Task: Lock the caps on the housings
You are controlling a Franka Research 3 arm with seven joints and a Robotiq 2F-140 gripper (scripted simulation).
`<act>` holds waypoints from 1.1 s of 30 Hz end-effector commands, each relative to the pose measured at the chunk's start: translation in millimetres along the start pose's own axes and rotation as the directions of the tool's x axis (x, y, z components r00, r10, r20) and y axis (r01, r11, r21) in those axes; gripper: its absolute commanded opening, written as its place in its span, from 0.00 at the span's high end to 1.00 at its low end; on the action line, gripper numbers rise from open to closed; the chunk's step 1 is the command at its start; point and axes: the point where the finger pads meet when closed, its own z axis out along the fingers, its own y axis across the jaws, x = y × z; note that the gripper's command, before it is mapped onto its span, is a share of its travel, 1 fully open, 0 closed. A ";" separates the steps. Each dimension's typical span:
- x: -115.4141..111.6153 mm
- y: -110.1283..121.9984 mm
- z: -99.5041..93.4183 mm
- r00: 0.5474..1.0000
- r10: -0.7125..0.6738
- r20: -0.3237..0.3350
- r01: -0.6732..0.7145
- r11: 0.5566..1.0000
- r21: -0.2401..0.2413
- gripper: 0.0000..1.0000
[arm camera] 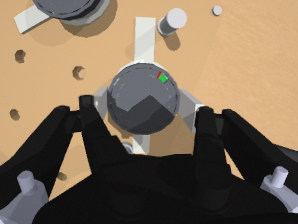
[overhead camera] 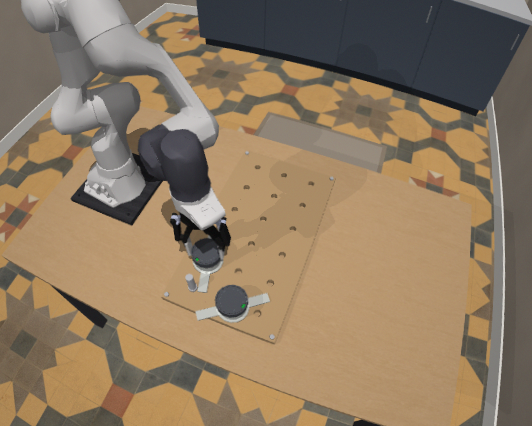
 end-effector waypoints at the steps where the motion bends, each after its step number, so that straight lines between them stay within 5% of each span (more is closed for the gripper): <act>1: -0.9 -0.6 0.5 0.982 0.186 -0.013 -0.186 0.982 -0.013 0.90; 33: -0.9 -0.6 0.5 0.971 0.238 -0.013 -0.238 0.971 -0.012 0.90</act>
